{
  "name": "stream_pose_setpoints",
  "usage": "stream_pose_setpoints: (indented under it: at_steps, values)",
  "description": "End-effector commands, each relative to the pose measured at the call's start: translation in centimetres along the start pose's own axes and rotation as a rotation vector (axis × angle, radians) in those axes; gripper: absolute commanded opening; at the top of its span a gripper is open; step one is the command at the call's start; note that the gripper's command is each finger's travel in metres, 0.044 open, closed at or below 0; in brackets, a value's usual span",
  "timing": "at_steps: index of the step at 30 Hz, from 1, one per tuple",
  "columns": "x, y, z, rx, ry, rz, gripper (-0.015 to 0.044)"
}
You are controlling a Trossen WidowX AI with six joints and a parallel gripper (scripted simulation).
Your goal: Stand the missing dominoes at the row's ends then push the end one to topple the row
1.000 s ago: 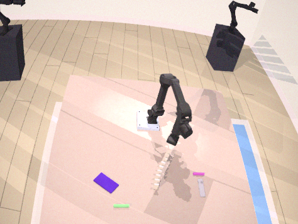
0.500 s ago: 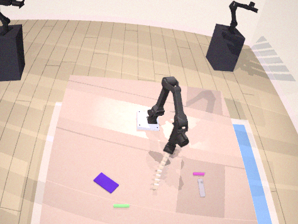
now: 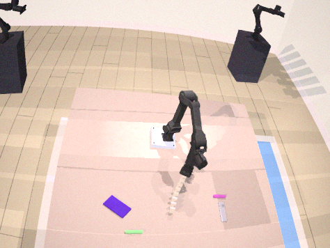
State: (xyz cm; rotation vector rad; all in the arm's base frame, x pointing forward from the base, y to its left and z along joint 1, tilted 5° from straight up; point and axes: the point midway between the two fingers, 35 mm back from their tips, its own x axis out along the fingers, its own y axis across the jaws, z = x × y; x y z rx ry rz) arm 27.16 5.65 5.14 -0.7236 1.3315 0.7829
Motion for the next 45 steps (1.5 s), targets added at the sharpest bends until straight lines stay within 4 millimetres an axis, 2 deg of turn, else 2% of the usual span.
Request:
stream_pose_setpoints:
  at_steps: [1, 8, 10, 13, 21, 45]
  values:
    - [-0.1, -0.6, 0.1, -0.002, -0.001, -0.001, 0.0]
    - [-0.1, -1.8, 0.0, -0.002, -0.001, -0.002, 0.0]
    - [-0.3, -1.5, 0.3, -0.01, -0.016, -0.011, 0.0]
    - [-1.9, -2.7, 2.3, -0.065, -0.105, -0.061, 0.0]
    - [-6.0, -4.1, -0.1, -0.005, -0.004, -0.007, 0.0]
    - [-6.1, -4.2, -0.2, -0.003, -0.001, -0.005, 0.0]
